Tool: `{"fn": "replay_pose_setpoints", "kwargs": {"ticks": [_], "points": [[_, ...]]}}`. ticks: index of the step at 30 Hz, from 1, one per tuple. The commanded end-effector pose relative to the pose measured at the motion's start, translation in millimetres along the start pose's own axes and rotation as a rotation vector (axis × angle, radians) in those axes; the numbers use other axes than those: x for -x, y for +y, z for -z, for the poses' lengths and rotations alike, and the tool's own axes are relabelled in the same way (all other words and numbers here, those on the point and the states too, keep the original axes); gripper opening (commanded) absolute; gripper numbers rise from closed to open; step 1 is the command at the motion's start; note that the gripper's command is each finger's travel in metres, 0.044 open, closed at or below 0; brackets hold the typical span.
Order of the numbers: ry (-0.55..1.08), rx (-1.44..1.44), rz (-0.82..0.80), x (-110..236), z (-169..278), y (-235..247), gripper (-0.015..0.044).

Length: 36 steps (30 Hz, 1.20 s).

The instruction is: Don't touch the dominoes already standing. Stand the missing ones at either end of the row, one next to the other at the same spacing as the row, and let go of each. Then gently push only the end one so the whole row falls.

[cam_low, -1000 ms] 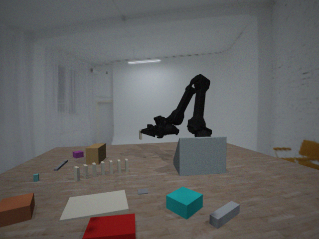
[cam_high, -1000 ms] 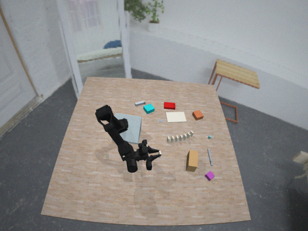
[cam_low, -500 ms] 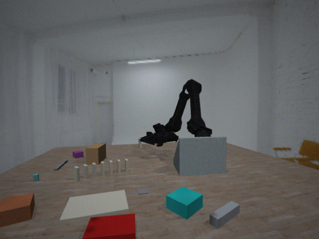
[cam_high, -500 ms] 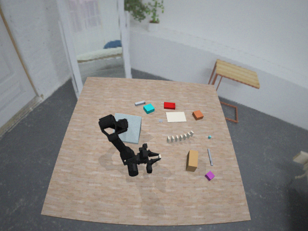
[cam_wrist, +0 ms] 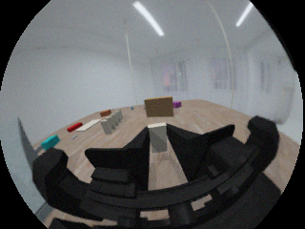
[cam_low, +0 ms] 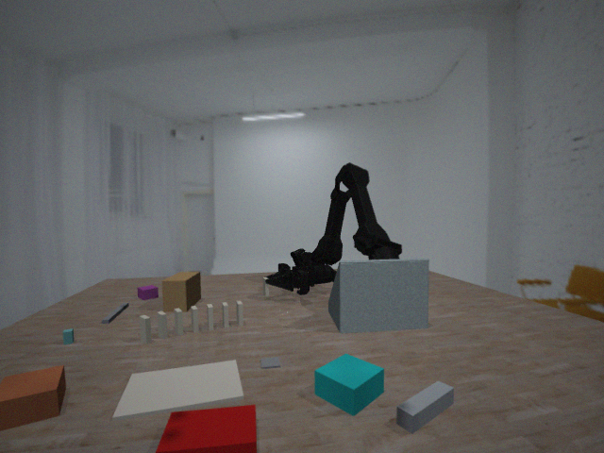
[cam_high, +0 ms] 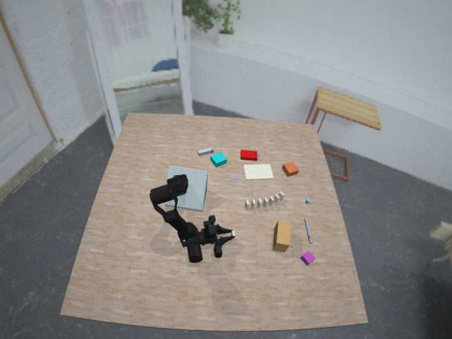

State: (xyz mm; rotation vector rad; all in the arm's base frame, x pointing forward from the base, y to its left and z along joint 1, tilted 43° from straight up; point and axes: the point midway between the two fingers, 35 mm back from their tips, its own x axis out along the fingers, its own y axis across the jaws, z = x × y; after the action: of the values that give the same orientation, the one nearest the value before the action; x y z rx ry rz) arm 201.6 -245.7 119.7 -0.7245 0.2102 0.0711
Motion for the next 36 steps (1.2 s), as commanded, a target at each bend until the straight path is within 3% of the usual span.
{"fn": "replay_pose_setpoints", "kwargs": {"ticks": [1,12,25,36], "points": [[-0.007,0.01,0.003,0,8,0,0.0107],[-0.007,0.01,0.003,0,9,1,0.0107],[-0.007,0.01,0.003,0,9,1,0.044],[-0.004,0.005,0.004,1,-41,1,0.044]]}}
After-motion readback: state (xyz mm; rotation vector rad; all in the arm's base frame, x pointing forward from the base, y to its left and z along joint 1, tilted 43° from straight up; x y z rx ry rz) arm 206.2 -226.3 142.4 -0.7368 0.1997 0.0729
